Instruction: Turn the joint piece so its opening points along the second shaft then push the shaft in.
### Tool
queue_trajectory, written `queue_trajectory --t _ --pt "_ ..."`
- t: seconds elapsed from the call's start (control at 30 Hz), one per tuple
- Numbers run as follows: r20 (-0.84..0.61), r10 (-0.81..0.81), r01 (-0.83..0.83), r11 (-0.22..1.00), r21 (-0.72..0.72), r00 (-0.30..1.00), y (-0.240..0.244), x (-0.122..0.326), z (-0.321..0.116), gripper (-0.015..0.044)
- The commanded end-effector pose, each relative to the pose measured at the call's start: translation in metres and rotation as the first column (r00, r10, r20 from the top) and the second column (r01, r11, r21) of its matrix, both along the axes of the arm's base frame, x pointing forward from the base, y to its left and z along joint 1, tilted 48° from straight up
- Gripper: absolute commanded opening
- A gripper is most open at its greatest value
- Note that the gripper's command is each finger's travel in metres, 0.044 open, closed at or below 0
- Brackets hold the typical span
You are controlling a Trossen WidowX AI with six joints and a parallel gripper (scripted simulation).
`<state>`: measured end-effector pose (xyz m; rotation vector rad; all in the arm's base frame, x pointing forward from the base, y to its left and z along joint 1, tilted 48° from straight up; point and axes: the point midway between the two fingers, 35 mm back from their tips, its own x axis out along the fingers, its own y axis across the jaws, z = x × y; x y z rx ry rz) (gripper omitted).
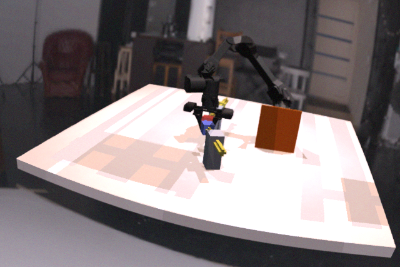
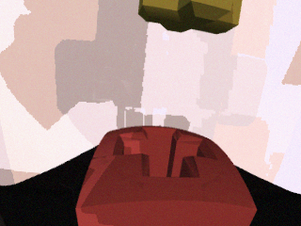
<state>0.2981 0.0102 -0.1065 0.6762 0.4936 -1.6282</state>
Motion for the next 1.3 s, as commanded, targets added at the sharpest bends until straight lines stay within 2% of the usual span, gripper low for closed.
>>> queue_trajectory --t 0.0,0.43,0.6,0.7,1.07,1.27 --pt "0.015 -0.014 0.014 1.000 -0.002 1.000 0.0002 -0.0007 -0.0001 0.0000" --pt "0.009 -0.009 0.009 1.000 -0.002 1.000 0.0001 -0.0004 0.0000 0.0000" --pt "0.009 -0.009 0.009 1.000 -0.002 1.000 0.0001 -0.0004 0.0000 0.0131" --pt "0.009 -0.009 0.009 1.000 -0.002 1.000 0.0001 -0.0004 0.0000 0.0147" --pt "0.009 -0.009 0.009 1.000 -0.002 1.000 0.0001 -0.0004 0.0000 0.0436" --pt "0.009 -0.009 0.009 1.000 -0.002 1.000 0.0001 -0.0004 0.0000 0.0440"
